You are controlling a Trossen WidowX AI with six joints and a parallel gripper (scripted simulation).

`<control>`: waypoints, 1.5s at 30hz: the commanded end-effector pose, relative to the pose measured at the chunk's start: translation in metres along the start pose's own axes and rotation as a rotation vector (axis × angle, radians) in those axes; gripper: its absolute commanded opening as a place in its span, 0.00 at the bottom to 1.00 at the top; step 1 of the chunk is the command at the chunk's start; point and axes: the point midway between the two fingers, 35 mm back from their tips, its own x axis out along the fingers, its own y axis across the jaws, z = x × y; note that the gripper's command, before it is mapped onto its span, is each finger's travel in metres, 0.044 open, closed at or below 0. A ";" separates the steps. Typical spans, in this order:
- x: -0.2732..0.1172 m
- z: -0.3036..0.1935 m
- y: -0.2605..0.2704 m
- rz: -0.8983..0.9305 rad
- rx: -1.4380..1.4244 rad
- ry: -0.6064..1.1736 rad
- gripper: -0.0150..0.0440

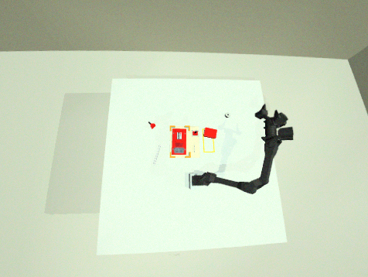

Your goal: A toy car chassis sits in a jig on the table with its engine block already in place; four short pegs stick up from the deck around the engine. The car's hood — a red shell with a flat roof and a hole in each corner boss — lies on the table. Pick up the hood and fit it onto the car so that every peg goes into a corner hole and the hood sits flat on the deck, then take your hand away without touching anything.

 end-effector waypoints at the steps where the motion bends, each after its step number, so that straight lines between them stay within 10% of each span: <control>1: 0.013 -0.029 0.021 0.034 -0.055 0.107 1.00; 17: 0.023 -0.173 0.114 0.295 -0.467 0.654 1.00; 36: -0.058 -0.311 0.191 0.960 -1.434 1.254 1.00; 45: -0.063 -0.315 0.192 1.003 -1.496 1.273 1.00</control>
